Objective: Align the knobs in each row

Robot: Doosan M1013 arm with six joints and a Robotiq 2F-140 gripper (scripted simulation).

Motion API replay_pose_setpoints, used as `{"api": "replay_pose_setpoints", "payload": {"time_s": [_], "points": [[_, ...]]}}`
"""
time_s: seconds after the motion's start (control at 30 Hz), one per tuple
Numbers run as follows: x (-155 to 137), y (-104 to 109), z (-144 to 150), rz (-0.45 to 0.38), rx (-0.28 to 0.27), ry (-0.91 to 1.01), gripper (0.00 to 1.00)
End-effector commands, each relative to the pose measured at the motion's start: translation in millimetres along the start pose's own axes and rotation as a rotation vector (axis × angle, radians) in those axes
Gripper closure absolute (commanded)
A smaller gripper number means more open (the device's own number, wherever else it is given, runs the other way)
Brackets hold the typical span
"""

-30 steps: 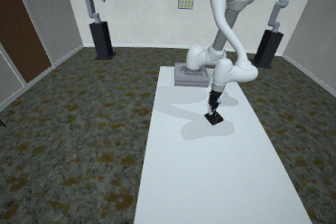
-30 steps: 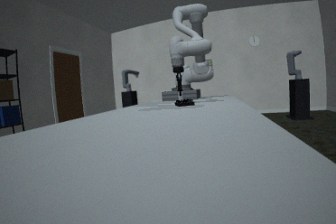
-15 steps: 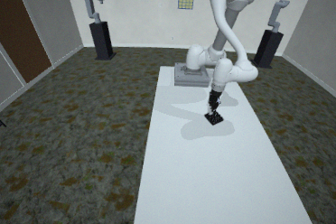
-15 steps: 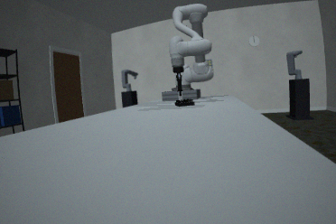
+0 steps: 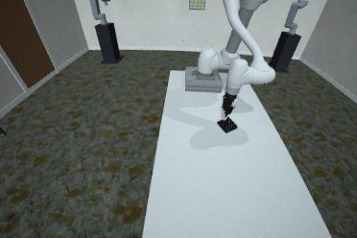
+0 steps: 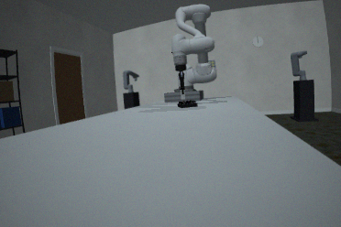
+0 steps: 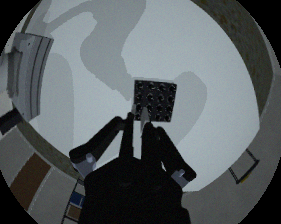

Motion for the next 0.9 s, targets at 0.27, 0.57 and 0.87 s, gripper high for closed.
{"api": "replay_pose_setpoints", "payload": {"time_s": [0.27,0.57,0.87], "points": [[0,17,0,0.0,0.0,0.0,0.88],[0,18,0,0.0,0.0,0.0,0.88],[0,18,0,0.0,0.0,0.031,0.88]]}}
Point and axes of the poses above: the point where the finger pads meet when closed, its own y axis back along the fingers, its own z axis across the jaws, x = y × z, the point moved 4 cm from there along y, back along the fingers, and after that the axes turned 12 degrees about -y, right-handed, at the moved point
